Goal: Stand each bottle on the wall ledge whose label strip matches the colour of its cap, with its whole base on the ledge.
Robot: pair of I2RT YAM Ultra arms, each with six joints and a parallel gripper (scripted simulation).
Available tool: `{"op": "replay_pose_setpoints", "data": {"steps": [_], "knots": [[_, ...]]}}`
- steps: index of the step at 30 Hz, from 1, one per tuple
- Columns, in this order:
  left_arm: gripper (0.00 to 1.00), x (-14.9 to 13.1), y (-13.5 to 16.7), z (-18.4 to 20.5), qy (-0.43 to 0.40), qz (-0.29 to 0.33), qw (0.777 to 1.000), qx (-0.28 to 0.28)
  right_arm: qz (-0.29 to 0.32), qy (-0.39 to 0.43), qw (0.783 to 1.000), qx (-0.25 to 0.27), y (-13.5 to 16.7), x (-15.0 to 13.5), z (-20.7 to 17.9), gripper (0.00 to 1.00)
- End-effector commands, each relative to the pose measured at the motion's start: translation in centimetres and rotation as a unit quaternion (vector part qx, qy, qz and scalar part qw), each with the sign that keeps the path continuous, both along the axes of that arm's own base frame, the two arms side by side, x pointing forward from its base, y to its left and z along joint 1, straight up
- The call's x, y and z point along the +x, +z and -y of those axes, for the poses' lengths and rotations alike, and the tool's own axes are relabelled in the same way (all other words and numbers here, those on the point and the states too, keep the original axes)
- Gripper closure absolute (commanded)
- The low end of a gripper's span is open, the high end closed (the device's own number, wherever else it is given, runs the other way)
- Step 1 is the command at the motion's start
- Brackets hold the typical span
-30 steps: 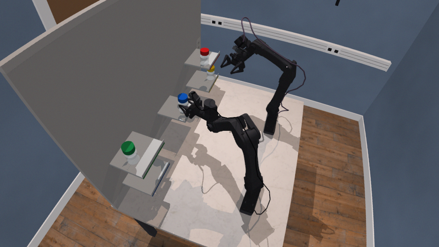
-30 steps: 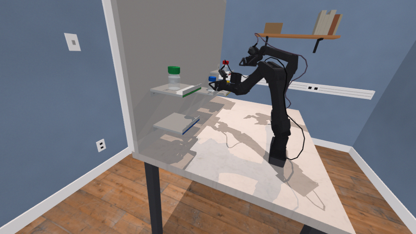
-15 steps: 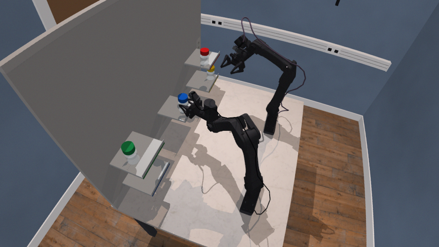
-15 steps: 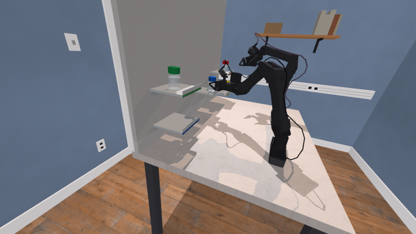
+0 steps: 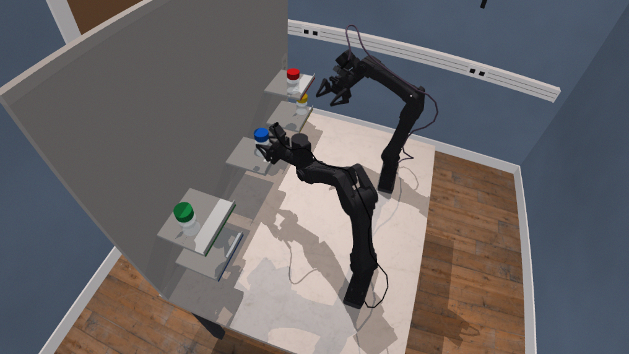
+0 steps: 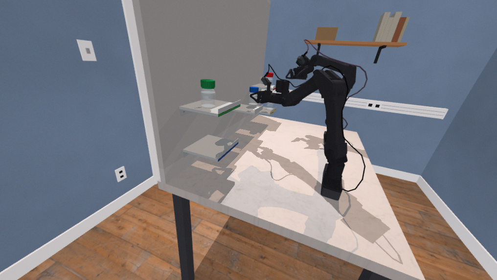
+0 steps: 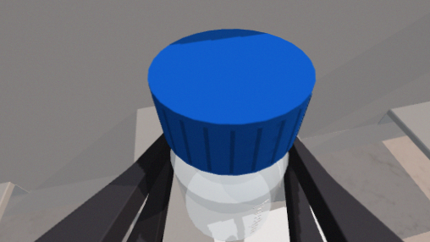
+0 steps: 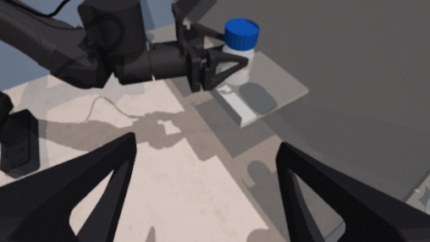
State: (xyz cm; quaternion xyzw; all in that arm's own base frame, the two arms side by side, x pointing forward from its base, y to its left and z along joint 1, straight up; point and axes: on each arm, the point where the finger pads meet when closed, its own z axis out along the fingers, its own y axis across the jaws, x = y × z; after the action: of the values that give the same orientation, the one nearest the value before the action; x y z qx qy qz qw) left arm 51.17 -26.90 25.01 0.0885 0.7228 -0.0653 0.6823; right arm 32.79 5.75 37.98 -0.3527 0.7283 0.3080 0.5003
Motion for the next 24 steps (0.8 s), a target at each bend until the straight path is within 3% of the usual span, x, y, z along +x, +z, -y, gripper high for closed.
{"op": "replay_pose_setpoints", "data": {"steps": [1, 5, 12, 17, 24], "knots": [[0.48, -0.1, 7.6, -0.1, 0.0, 0.04, 0.999, -0.029, 0.003, 0.007, 1.0, 0.009, 0.7, -0.4, -0.2, 0.12], [0.48, -0.2, 9.0, -0.2, 0.0, 0.04, 0.999, -0.029, 0.003, 0.007, 1.0, 0.009, 0.7, -0.4, -0.2, 0.12], [0.48, -0.1, 7.9, -0.1, 0.0, 0.032, 0.999, -0.023, 0.003, 0.007, 1.0, 0.009, 0.7, -0.4, -0.2, 0.12], [0.48, -1.5, 10.5, 0.8, -0.018, 0.059, 0.997, -0.043, 0.003, 0.007, 1.0, 0.009, 0.7, -0.4, -0.2, 0.12], [0.48, -3.5, 11.6, 1.2, -0.033, 0.073, 0.995, -0.054, 0.003, 0.007, 1.0, 0.009, 0.7, -0.4, -0.2, 0.12]]}}
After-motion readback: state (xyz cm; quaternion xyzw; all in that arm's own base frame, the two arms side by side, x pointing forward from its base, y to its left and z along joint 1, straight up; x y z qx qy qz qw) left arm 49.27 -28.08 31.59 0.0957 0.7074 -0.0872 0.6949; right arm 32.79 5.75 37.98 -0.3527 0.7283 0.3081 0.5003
